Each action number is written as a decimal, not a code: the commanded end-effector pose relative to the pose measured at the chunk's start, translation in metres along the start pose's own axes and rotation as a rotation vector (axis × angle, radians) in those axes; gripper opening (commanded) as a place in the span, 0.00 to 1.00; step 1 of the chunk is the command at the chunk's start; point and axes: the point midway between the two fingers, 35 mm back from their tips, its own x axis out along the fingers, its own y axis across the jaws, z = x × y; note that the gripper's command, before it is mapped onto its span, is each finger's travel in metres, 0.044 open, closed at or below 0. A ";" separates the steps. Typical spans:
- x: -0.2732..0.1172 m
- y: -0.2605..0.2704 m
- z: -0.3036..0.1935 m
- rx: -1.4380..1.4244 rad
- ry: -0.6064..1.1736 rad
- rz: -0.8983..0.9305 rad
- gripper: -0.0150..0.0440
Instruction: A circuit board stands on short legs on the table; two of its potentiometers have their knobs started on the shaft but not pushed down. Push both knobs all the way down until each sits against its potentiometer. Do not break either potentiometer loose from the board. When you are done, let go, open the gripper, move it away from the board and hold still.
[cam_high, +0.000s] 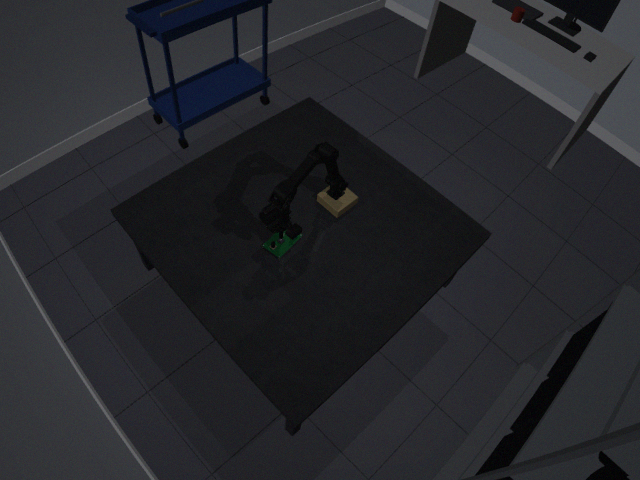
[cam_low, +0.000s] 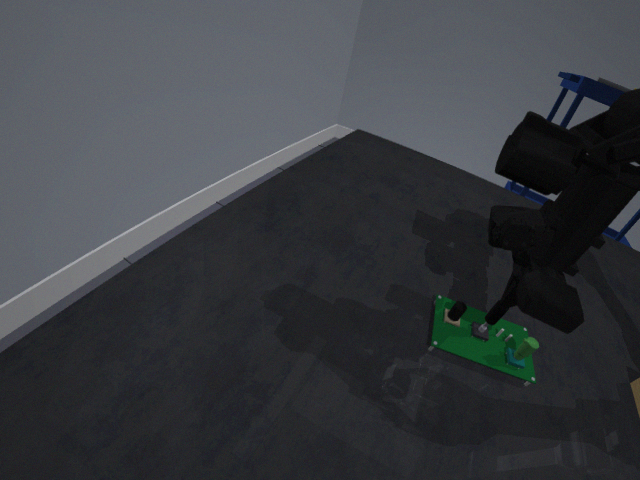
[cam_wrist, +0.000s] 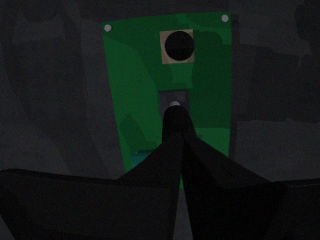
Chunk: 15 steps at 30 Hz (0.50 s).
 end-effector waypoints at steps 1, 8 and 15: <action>0.009 0.001 0.002 -0.002 0.005 0.003 0.25; 0.013 0.001 0.002 -0.002 0.005 0.003 0.25; 0.014 0.001 0.002 -0.002 0.005 0.003 0.25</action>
